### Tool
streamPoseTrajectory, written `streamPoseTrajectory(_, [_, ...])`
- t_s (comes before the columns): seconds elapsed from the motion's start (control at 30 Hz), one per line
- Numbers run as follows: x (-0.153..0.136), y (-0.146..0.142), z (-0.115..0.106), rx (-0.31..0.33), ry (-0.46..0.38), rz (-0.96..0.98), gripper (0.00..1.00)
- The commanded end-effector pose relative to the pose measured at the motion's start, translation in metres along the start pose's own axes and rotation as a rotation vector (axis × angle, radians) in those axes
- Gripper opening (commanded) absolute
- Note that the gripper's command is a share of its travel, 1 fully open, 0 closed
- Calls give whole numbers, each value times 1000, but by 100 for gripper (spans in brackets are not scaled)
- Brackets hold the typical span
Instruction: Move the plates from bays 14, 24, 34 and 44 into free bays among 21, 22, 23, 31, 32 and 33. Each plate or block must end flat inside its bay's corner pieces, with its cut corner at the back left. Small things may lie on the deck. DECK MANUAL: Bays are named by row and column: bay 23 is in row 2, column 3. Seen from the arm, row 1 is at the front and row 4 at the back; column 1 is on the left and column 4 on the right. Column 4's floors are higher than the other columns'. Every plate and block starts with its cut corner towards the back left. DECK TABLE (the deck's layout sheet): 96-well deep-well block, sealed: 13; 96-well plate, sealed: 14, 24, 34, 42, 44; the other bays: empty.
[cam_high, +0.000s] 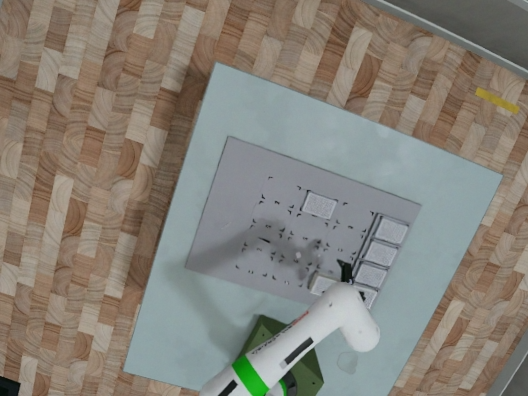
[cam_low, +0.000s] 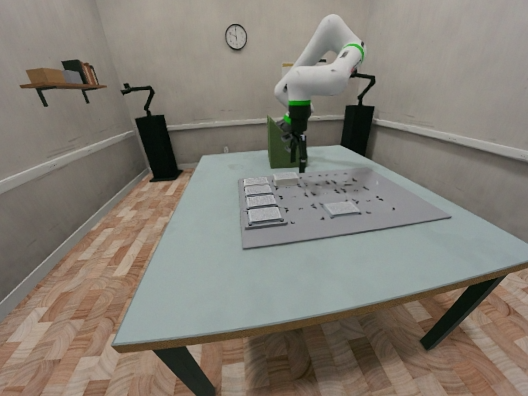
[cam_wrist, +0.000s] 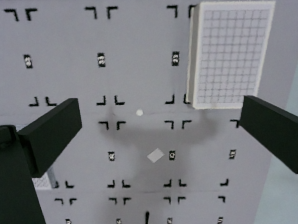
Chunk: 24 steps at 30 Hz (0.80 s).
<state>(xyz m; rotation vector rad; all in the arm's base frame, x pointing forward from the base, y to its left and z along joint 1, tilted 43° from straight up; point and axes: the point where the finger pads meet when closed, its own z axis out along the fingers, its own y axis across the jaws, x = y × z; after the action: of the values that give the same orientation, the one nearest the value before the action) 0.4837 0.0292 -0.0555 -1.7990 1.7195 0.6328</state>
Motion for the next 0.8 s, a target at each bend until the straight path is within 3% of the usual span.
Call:
streamPoseTrajectory(0.0, [7,10,2,2,1,-1,100])
streamPoseTrajectory(0.77, [53,78,18,1,1,-1,100])
